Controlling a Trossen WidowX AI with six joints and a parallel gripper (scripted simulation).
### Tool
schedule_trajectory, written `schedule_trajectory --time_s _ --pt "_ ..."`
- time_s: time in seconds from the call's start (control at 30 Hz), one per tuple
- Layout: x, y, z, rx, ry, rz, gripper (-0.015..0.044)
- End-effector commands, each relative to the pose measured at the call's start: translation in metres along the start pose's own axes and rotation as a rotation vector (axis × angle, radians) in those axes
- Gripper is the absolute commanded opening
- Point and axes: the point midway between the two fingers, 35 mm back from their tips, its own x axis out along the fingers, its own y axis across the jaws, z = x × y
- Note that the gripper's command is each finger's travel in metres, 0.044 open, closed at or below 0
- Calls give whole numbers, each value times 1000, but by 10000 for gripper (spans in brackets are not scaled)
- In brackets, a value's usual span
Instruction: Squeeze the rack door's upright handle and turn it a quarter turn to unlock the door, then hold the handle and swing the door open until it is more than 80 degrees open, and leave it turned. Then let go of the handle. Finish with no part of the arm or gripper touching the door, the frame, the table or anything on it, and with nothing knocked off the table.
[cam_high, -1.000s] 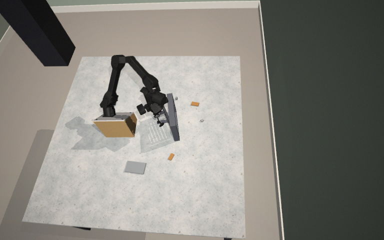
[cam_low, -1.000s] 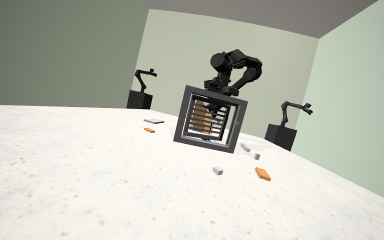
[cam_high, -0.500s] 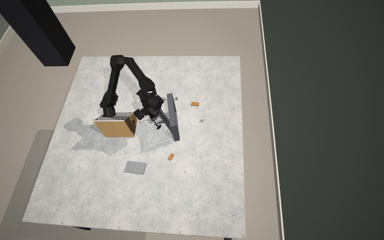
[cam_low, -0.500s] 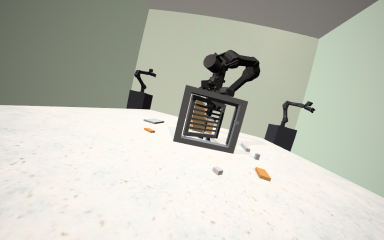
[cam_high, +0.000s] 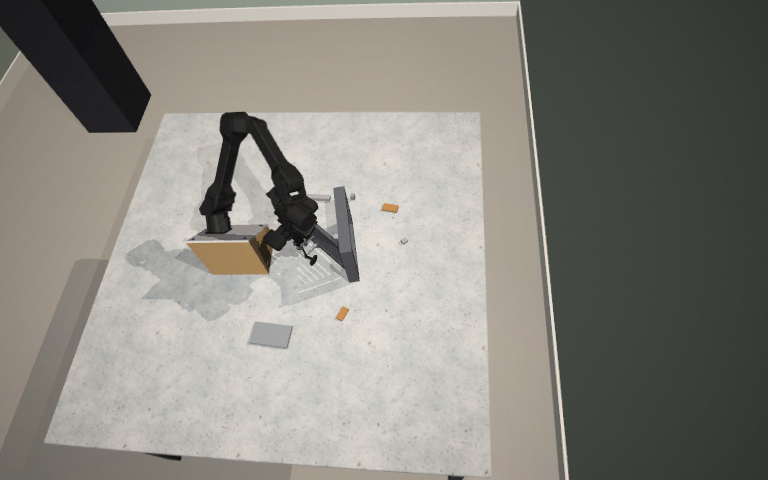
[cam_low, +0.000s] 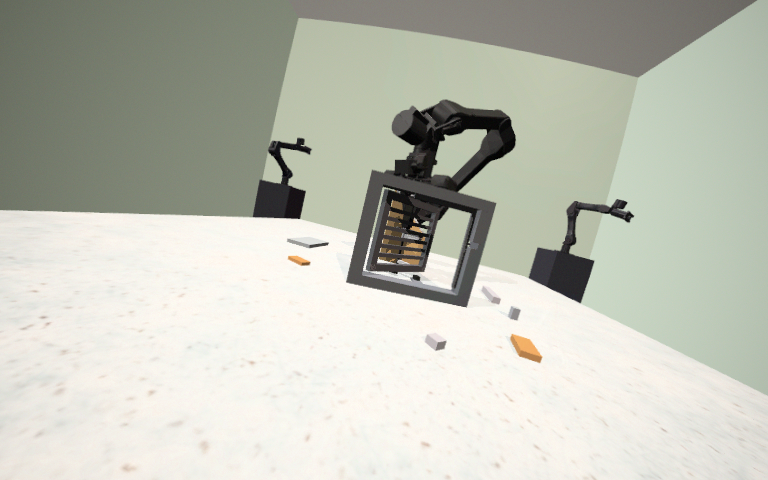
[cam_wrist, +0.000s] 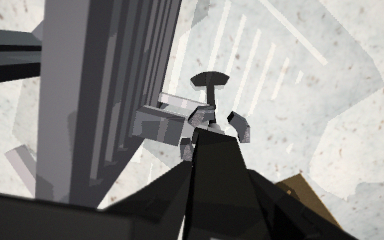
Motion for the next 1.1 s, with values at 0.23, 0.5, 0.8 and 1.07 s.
schedule_trajectory --time_s 0.23,0.5,0.8,1.07 --pt "0 -20 6 -172 -5 4 14" --pt "0 -37 12 -292 -6 3 14" --pt "0 -56 22 -431 -7 2 14" --pt "0 -72 34 -560 -7 1 14"
